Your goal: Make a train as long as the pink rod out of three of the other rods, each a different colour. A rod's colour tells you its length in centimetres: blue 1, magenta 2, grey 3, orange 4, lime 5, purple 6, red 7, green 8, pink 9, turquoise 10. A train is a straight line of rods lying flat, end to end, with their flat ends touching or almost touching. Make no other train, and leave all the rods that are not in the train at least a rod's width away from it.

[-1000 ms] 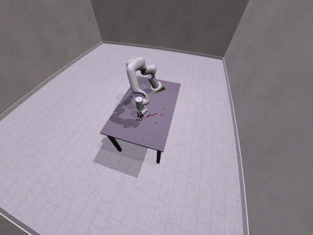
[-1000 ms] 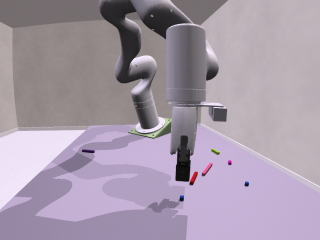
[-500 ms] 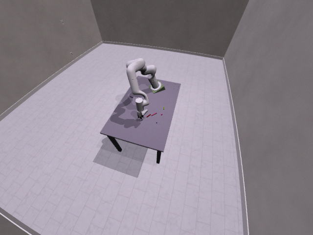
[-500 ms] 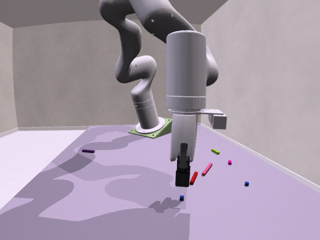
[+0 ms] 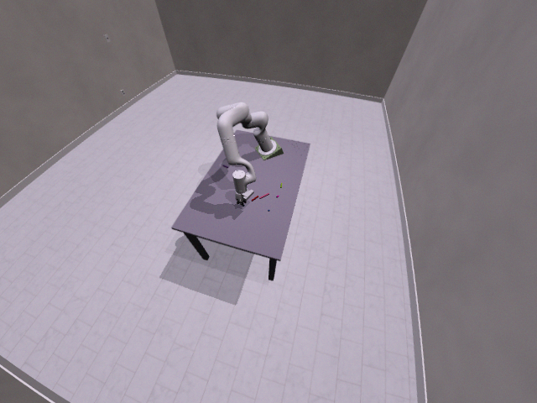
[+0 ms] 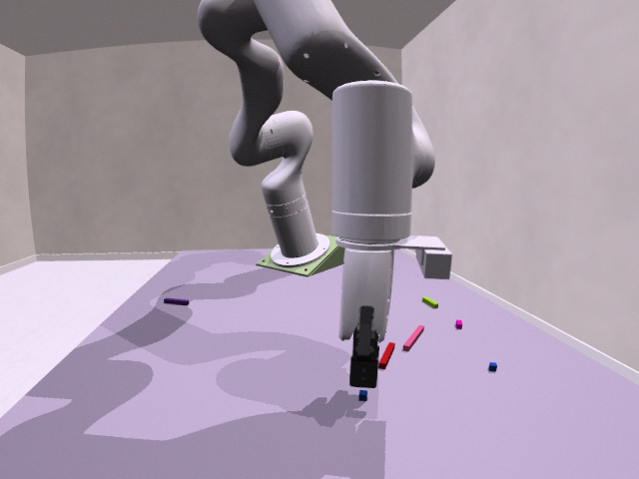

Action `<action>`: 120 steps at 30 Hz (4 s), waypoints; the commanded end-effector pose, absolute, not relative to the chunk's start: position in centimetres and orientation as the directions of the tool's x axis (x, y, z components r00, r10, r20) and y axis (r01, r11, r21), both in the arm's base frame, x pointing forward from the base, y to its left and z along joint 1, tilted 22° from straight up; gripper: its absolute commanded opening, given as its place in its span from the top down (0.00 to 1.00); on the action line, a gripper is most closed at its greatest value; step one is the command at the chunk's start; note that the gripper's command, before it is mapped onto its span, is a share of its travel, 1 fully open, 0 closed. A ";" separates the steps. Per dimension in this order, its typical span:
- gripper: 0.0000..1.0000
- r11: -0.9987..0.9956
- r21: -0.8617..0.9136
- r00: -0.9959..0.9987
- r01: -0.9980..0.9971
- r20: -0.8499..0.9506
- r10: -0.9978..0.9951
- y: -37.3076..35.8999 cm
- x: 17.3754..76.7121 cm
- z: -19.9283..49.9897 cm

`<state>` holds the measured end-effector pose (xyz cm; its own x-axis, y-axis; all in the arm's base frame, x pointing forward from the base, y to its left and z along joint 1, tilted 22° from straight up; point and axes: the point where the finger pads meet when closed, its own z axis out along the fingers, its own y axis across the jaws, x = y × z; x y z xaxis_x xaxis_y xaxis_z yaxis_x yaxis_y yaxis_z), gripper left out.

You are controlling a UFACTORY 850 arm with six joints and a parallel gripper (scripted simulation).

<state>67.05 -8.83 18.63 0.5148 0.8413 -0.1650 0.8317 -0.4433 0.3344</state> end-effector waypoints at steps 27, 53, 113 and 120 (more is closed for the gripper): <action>0.76 -0.443 0.336 0.515 0.831 -0.164 0.841 -9.2 67.5 17.4; 0.76 -0.443 0.336 0.515 0.831 -0.164 0.841 -9.2 67.5 17.4; 0.76 -0.443 0.336 0.515 0.831 -0.164 0.841 -9.3 67.6 17.4; 0.76 -0.443 0.336 0.515 0.831 -0.164 0.841 -9.4 67.6 17.1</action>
